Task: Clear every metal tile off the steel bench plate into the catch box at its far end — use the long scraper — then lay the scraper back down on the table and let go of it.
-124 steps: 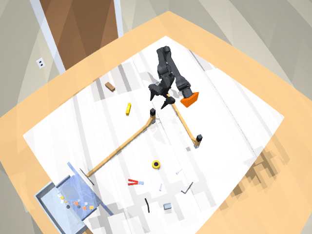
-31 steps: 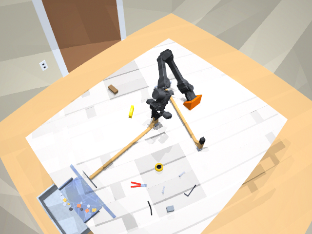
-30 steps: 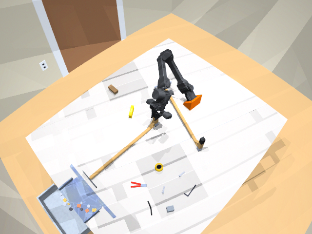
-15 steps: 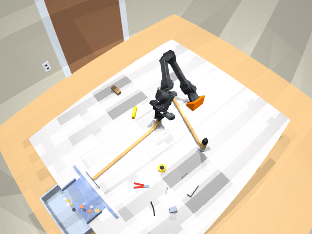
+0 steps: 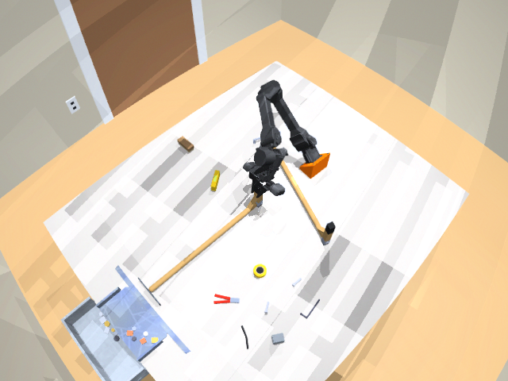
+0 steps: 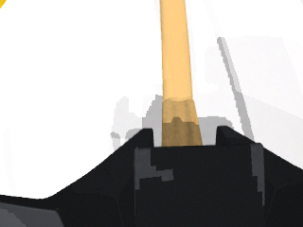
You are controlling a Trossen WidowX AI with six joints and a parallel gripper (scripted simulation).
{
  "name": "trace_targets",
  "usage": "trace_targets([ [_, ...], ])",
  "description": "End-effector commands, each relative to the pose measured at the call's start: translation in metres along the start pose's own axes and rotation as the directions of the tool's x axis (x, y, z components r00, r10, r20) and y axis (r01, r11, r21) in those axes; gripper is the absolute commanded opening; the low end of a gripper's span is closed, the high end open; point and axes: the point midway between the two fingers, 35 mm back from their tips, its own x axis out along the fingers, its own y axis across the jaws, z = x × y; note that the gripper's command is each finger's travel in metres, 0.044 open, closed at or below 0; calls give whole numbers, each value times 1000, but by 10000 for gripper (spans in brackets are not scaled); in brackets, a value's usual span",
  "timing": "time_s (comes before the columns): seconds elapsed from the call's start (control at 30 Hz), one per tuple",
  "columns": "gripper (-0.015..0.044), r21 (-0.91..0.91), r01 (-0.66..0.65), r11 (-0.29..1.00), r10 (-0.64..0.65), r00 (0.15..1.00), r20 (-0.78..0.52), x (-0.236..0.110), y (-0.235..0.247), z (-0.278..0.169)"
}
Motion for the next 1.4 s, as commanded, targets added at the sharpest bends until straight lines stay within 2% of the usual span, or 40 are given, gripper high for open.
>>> trace_targets([
  [0.0,0,-2,-9,1000,9,1000,6,-2,8,3],
  [1.37,0,-1,-9,1000,9,1000,5,-7,62,-3],
])
